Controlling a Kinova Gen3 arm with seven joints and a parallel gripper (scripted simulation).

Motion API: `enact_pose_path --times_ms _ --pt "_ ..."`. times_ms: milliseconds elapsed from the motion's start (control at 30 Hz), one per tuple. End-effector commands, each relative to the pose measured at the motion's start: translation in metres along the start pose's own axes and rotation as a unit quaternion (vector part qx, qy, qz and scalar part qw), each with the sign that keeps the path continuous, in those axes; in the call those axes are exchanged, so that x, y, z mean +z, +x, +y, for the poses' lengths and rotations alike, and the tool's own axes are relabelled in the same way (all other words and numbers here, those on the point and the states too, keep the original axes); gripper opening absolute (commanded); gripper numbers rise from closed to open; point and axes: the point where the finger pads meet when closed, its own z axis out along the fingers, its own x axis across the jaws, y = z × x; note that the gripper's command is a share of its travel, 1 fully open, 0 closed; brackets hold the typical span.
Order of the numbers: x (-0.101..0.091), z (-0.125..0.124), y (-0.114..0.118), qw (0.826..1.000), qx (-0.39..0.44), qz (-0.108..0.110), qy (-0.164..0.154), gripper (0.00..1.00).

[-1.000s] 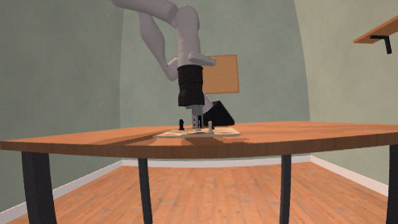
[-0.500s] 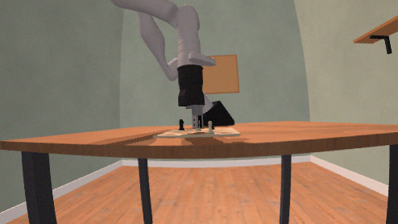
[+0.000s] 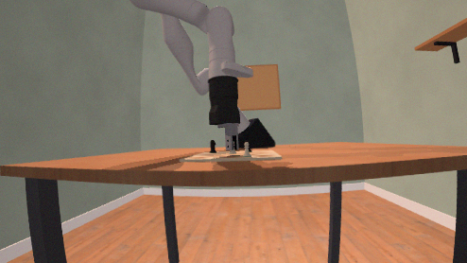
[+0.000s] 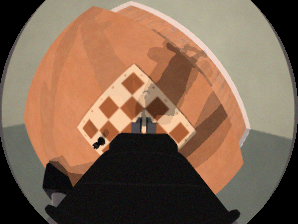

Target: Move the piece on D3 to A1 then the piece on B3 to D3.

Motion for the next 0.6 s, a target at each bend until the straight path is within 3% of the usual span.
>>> enact_pose_path --times_ms 0,567 --pt "0.0014 0.0005 0.0025 1.0 0.002 0.002 0.0 0.0" --pt "0.0048 0.0005 0.0025 1.0 0.002 0.002 0.0 0.0"
